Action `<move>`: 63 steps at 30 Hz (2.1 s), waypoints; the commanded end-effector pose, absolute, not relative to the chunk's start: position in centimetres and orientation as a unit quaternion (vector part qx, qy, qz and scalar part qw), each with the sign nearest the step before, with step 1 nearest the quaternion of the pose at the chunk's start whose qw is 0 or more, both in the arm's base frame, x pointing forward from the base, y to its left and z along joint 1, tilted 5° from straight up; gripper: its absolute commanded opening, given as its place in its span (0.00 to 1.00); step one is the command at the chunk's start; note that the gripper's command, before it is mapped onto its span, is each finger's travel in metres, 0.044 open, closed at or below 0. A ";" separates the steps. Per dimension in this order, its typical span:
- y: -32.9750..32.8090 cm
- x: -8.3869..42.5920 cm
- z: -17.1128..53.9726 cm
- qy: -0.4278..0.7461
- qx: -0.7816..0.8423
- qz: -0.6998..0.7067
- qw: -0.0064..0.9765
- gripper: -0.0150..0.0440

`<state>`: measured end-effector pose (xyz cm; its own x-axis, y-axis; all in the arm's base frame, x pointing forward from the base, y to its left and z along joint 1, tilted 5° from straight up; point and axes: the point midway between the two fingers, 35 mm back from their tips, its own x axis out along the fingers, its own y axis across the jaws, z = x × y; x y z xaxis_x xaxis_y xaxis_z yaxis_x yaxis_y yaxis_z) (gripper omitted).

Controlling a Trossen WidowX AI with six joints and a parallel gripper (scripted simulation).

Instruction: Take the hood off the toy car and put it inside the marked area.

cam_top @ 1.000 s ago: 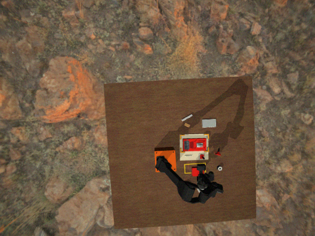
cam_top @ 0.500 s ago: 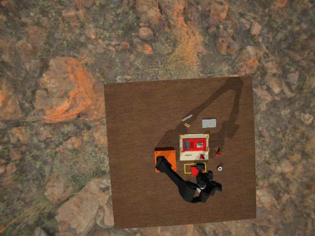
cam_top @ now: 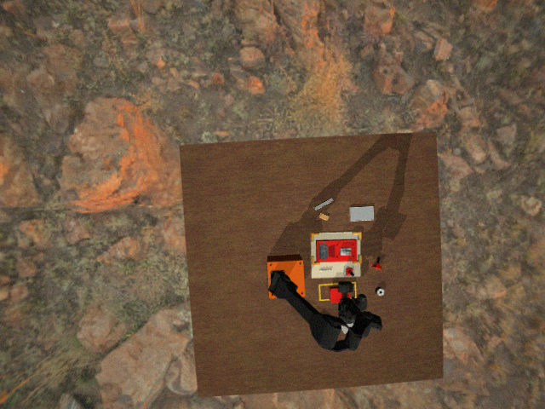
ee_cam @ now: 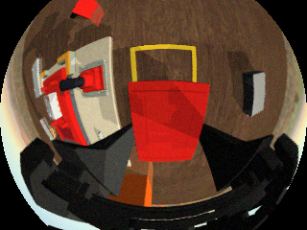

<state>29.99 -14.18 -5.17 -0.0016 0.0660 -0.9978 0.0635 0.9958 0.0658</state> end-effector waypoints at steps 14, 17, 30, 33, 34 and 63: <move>-14.2 30.0 -5.9 0.708 0.046 -0.002 0.705 0.25; -14.2 30.0 -6.1 0.708 0.046 -0.002 0.705 0.25; -14.1 30.0 -6.7 0.708 0.046 -0.002 0.705 0.25; -14.1 30.0 -6.9 0.708 0.046 -0.002 0.705 0.25; -14.1 30.0 -6.9 0.708 0.046 -0.002 0.705 0.25; -14.5 30.0 -0.2 0.707 0.043 -0.001 0.706 1.00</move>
